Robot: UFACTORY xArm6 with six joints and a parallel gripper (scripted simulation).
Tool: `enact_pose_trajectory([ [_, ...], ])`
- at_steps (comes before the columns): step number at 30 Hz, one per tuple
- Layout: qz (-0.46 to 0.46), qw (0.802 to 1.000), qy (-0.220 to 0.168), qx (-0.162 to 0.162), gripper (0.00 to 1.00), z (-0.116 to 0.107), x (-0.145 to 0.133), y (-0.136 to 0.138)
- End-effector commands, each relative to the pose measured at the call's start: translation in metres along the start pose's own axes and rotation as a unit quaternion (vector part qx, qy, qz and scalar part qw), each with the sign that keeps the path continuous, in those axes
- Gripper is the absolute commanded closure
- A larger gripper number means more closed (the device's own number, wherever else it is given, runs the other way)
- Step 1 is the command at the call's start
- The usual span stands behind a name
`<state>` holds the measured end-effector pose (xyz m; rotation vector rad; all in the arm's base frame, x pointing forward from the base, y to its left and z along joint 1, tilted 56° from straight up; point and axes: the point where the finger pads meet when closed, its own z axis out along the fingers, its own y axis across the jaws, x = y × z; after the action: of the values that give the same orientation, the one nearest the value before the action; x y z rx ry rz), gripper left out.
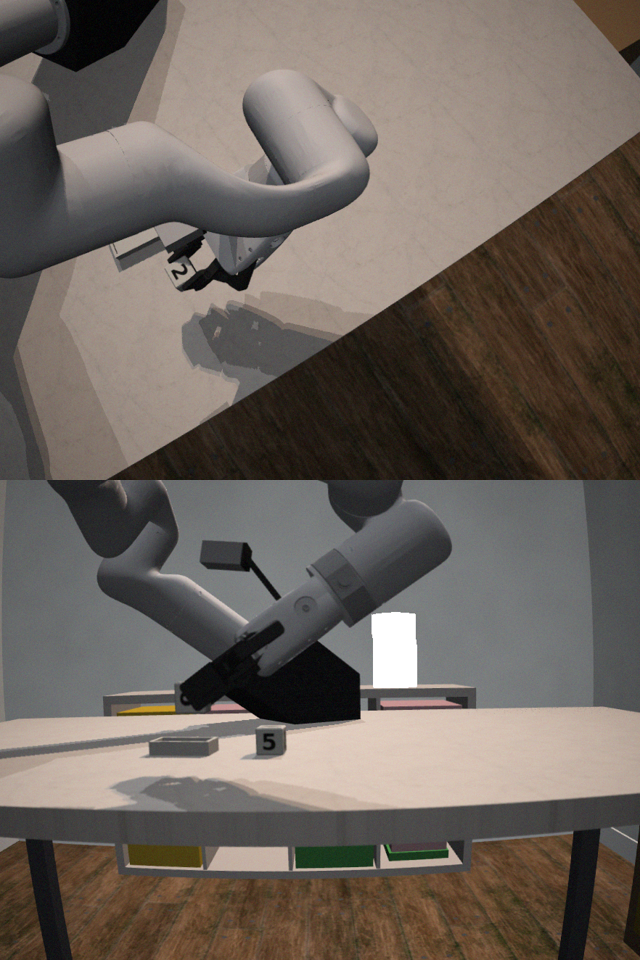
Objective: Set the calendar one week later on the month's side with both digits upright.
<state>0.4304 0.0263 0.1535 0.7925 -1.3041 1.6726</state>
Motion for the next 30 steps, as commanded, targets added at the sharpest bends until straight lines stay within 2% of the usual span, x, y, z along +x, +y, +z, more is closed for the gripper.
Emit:
enact_pose_trajectory([
  [1,0.001,1.000,-0.001,0.000,0.71,-0.0062,0.0083,-0.0006],
  [16,0.001,1.000,-0.003,0.000,0.71,-0.0075,0.0104,-0.0007],
  [19,0.001,1.000,-0.029,0.000,0.71,-0.0067,0.0108,-0.0015],
  [25,0.001,0.993,-0.119,0.000,0.71,-0.0069,0.0127,-0.0010],
  [30,0.001,0.991,-0.131,0.000,0.71,-0.0070,0.0153,-0.0006],
])
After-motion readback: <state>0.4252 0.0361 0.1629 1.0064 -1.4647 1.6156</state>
